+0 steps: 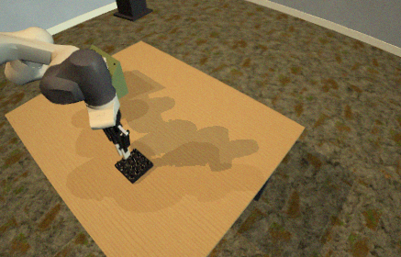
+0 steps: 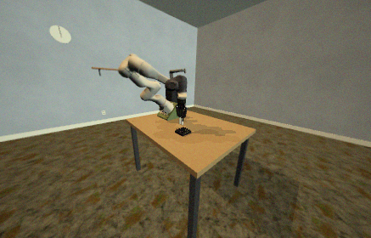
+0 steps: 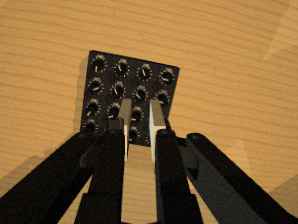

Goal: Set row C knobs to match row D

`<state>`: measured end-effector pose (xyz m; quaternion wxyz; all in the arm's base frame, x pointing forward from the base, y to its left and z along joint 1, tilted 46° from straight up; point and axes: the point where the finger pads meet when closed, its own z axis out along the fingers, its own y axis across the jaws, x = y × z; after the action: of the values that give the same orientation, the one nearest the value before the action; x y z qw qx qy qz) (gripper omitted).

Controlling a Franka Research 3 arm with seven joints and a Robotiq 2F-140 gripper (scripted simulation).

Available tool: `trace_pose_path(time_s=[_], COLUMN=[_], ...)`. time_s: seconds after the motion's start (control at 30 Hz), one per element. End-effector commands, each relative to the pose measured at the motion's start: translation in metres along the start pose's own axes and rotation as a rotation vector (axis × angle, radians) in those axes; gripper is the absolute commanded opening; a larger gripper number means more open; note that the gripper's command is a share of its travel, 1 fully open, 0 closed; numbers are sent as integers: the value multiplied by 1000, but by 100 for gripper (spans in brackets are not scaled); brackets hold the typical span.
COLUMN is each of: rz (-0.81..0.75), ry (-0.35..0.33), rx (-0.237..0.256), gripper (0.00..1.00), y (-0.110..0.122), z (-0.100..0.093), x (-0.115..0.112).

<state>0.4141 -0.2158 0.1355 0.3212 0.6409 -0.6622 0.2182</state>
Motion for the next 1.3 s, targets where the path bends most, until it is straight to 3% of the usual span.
trace_pose_path(time_s=[0.0,1.27], rz=[-8,-9], ry=[-1,-1], rx=[2,2], gripper=[12,12], y=[-1,-1], z=[3,39], x=[1,2])
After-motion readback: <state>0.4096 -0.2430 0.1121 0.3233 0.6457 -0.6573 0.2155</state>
